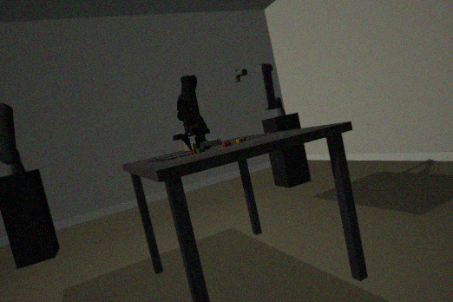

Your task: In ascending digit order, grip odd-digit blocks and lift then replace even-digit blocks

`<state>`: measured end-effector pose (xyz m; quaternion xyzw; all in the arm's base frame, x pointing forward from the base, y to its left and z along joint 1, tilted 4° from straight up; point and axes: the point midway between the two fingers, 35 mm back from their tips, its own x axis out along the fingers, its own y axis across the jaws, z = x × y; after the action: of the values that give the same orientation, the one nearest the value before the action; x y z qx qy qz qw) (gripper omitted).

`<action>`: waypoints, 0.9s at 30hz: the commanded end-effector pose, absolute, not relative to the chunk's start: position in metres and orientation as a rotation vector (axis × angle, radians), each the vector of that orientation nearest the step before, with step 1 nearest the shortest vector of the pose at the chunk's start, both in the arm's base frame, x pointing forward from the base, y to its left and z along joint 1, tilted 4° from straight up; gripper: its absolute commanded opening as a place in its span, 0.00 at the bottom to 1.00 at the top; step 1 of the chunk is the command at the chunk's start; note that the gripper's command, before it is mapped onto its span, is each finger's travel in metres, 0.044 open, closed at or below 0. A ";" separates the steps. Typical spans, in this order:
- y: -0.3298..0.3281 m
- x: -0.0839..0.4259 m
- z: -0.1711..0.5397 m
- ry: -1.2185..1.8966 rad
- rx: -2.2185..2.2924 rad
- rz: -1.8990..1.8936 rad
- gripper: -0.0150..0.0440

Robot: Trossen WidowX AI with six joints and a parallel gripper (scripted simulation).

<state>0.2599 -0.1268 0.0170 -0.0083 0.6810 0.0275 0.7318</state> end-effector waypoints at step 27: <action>-0.127 0.259 0.032 1.497 -0.013 0.060 0.46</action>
<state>0.2577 -0.1265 0.0279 -0.0067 0.6822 0.0273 0.7306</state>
